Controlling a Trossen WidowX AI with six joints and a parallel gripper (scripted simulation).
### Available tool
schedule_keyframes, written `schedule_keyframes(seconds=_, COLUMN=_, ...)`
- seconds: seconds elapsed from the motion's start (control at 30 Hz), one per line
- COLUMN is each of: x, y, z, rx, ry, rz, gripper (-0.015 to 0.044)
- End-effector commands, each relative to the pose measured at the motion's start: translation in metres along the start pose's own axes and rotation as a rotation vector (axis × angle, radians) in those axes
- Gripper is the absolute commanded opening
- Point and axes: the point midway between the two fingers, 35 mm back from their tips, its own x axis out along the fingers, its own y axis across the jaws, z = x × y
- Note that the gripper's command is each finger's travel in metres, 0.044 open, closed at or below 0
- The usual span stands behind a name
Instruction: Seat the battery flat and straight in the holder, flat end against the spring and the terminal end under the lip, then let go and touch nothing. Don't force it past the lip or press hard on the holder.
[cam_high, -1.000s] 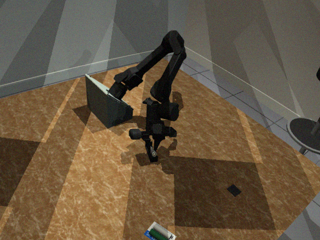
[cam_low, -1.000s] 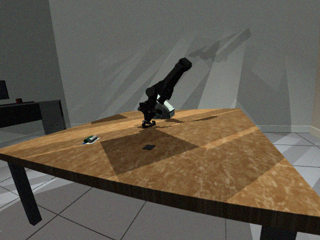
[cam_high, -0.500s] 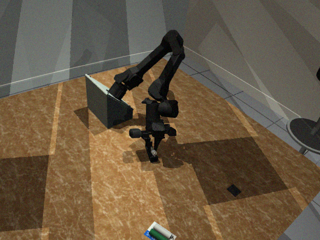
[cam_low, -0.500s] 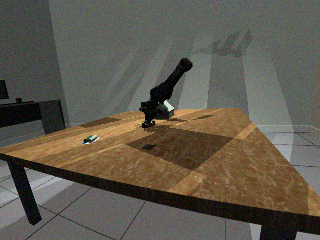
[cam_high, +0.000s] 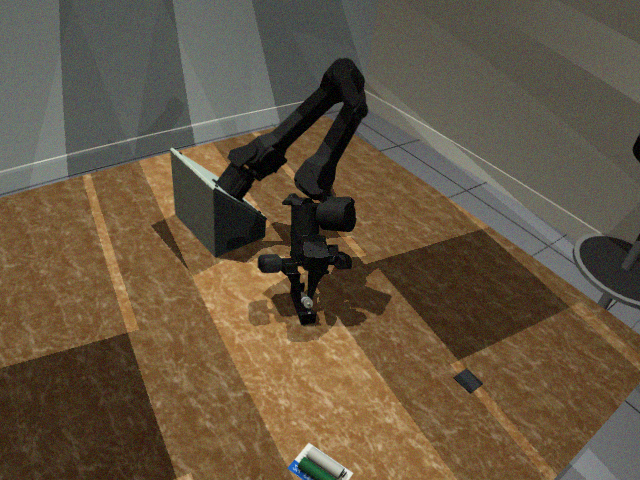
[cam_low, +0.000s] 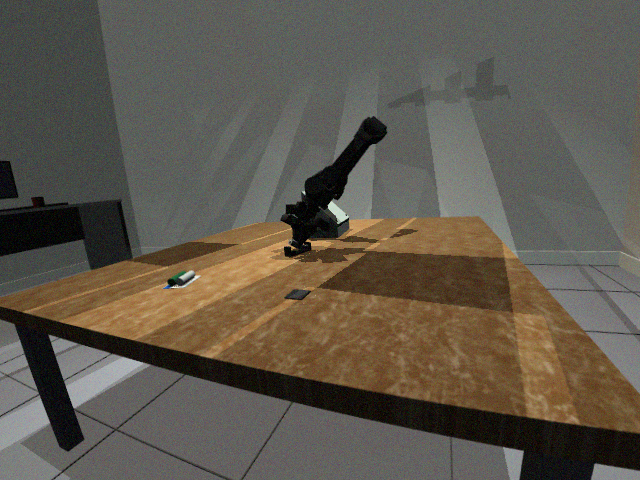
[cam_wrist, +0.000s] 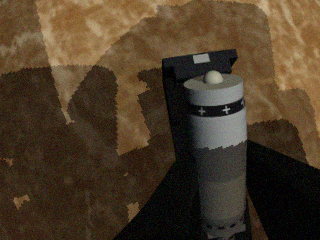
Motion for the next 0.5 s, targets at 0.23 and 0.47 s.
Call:
schedule_keyframes(seconds=0.23, x=-0.0053, y=-0.001, z=-0.011, rx=0.003, ry=0.003, rz=-0.003, gripper=0.006)
schedule_keyframes(seconds=0.47, x=-0.0071, y=-0.0012, z=-0.014, rx=0.003, ry=0.006, rz=-0.004, gripper=0.006)
